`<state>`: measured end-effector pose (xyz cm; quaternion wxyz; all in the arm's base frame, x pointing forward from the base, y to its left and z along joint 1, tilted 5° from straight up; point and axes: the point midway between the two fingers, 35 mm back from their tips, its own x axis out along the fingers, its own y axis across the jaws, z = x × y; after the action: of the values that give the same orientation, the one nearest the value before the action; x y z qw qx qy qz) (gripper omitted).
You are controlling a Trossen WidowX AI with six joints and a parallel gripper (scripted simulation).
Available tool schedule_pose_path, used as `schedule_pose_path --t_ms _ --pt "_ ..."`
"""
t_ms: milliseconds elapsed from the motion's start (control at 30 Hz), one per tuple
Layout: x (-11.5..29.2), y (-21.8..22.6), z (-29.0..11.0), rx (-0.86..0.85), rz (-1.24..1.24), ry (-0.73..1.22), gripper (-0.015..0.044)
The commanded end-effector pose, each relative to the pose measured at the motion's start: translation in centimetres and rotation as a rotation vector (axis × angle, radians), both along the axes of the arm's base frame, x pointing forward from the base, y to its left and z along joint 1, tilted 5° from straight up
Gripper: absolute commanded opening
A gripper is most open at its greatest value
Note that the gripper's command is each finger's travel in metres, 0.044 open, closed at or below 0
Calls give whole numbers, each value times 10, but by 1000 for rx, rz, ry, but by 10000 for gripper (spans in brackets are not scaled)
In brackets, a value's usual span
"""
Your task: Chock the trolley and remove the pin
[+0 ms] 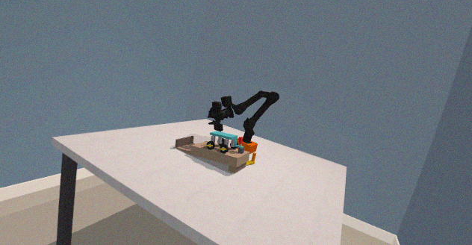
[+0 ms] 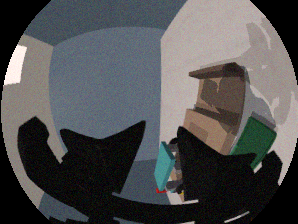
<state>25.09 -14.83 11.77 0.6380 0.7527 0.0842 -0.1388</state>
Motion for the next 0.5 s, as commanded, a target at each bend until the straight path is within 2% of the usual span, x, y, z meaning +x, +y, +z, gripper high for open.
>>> schedule_pose_path --t_ms 0,467 --pt "15 9 4 -124 82 39 190" --pt "54 62 11 -545 415 139 190"
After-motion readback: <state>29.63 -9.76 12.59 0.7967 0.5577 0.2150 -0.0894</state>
